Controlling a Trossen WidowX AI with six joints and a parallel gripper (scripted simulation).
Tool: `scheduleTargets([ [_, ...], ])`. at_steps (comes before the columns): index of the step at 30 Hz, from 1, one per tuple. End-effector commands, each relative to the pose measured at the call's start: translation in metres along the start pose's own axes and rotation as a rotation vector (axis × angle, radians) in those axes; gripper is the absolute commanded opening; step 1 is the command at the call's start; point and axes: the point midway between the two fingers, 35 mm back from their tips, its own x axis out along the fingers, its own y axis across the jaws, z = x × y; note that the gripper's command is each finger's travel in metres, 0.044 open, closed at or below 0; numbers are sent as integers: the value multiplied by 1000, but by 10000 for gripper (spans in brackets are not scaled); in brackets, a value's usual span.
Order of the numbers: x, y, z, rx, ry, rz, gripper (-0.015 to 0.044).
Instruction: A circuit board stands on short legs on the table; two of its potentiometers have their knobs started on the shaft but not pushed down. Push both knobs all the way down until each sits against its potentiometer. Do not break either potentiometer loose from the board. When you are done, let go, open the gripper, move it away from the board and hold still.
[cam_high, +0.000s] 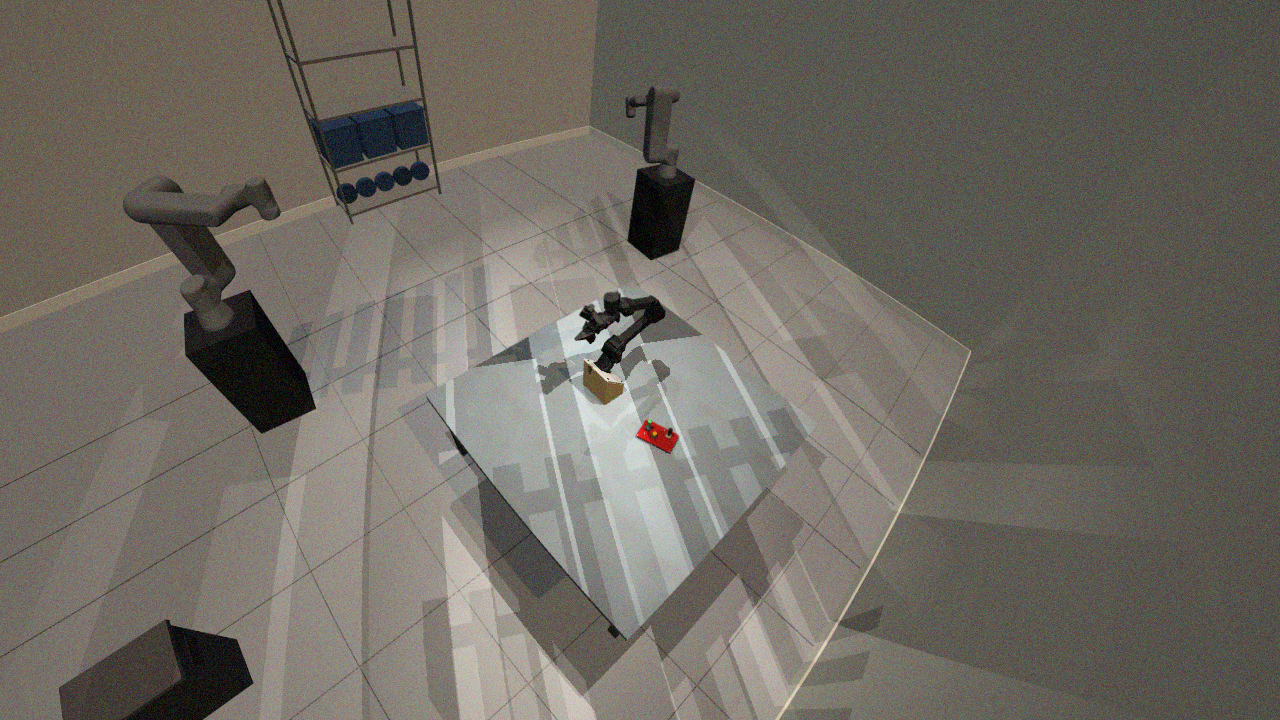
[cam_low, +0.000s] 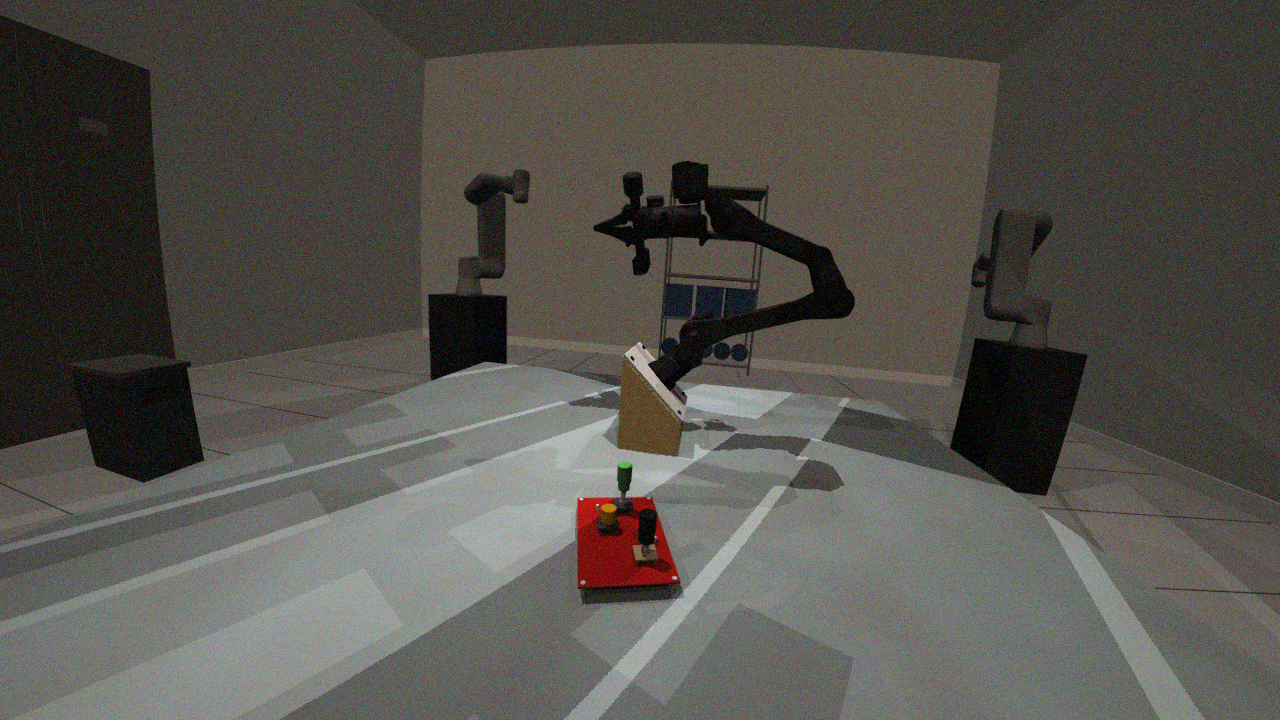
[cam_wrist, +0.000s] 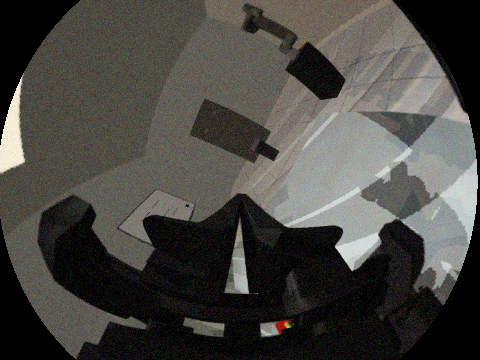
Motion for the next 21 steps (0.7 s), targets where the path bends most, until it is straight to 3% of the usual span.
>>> scheduleTargets([
  [1, 5, 4, -19, -91, 71, -21, 0],
  [21, 15, 13, -119, -606, 433, -71, 0],
])
